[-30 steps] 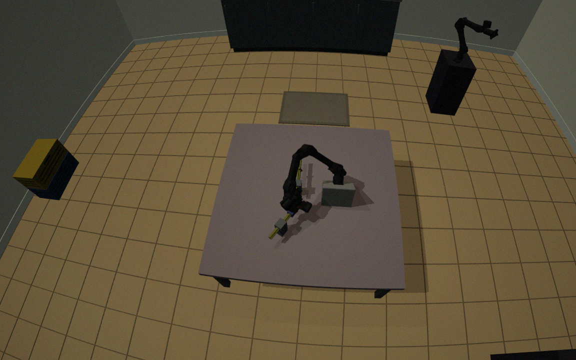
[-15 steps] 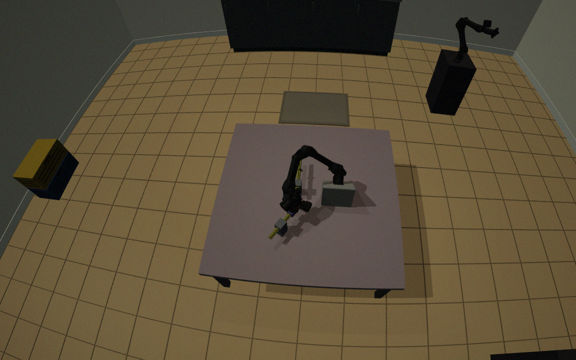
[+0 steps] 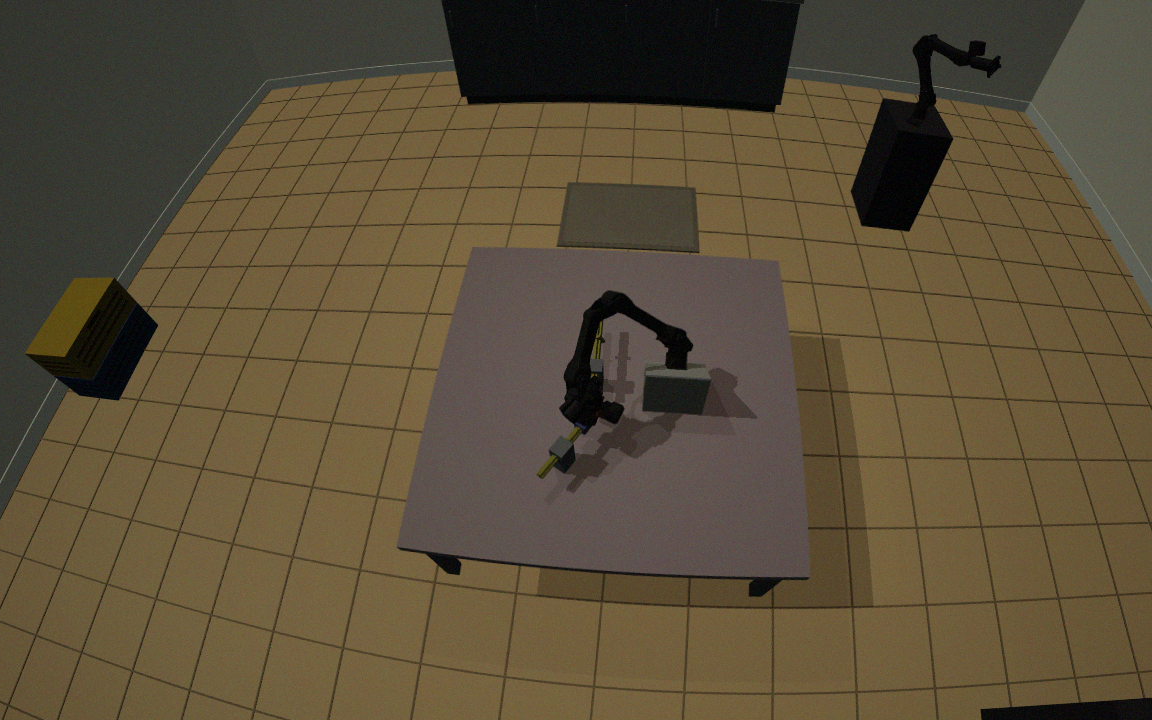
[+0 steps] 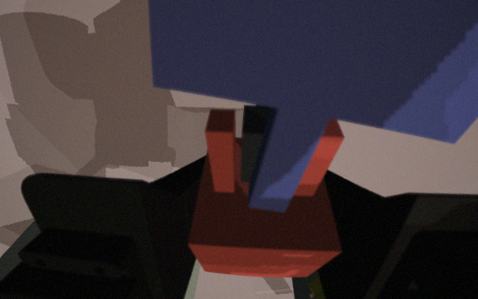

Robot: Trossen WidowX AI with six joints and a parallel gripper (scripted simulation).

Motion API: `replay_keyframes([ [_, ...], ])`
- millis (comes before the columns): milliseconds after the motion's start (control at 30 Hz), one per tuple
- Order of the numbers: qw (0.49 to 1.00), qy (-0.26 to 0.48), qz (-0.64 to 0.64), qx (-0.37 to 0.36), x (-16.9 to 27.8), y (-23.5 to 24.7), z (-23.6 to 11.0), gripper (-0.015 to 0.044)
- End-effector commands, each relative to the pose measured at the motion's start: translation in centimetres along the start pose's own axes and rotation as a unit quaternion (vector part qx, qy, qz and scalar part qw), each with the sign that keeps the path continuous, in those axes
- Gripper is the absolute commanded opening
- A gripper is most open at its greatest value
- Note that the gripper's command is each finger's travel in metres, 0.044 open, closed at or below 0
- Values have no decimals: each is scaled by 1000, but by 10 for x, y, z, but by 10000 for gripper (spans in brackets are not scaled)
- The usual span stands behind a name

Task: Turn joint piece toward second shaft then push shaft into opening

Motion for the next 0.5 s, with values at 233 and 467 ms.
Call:
replay_keyframes([
  [233,1000,1,0,0,0,0,0,0],
  [467,1000,1,0,0,0,0,0,0],
])
Point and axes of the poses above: the point midway between the two fingers, 35 mm back from their tips, its own z axis out along the fingers, its own y axis across the jaws, x = y × z, the point moved 1 cm from there along -z, back along the fingers, and after that the axes turned 8 degrees about -z, right-handed, at the moved point
